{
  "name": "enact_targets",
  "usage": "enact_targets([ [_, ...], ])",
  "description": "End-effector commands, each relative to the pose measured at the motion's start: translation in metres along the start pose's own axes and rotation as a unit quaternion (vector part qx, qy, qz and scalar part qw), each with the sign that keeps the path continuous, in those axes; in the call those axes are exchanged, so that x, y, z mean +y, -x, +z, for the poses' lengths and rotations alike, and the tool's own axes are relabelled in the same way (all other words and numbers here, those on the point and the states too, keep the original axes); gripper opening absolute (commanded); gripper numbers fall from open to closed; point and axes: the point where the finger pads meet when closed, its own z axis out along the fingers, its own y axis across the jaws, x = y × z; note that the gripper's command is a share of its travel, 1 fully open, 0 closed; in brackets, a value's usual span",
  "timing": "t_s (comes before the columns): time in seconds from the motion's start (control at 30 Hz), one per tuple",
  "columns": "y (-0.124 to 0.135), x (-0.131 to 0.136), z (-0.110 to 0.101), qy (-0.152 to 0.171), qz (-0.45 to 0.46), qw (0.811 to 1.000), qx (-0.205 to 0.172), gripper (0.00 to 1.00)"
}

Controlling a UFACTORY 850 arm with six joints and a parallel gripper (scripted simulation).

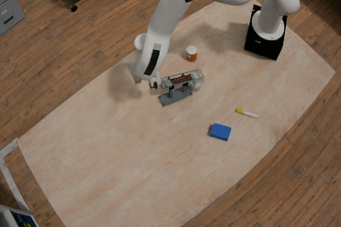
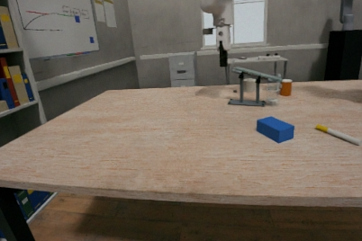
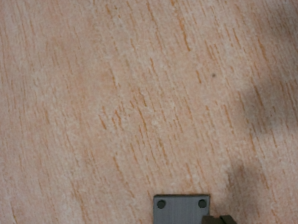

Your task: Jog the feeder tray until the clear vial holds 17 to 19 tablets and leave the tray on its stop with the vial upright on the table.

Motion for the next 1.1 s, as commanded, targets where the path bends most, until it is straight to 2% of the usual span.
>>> enact_targets([
  [0.0, -0.002, 0.0, -0.001, 0.0, 0.0, 1.0, 0.002, 0.0],
  [0.23, -0.001, 0.0, -0.001, 0.0, 0.0, 1.0, 0.002, 0.0],
  [0.47, 0.028, 0.0, 0.007, 0.0, 0.0, 1.0, 0.002, 0.0],
  [0.67, 0.031, 0.0, 0.008, 0.0, 0.0, 1.0, 0.002, 0.0],
  [0.73, 0.025, 0.0, 0.006, 0.0, 0.0, 1.0, 0.002, 0.0],
  [0.83, -0.001, 0.0, -0.001, 0.0, 0.0, 1.0, 0.002, 0.0],
  [1.07, -0.002, 0.0, -0.001, 0.0, 0.0, 1.0, 0.002, 0.0],
])
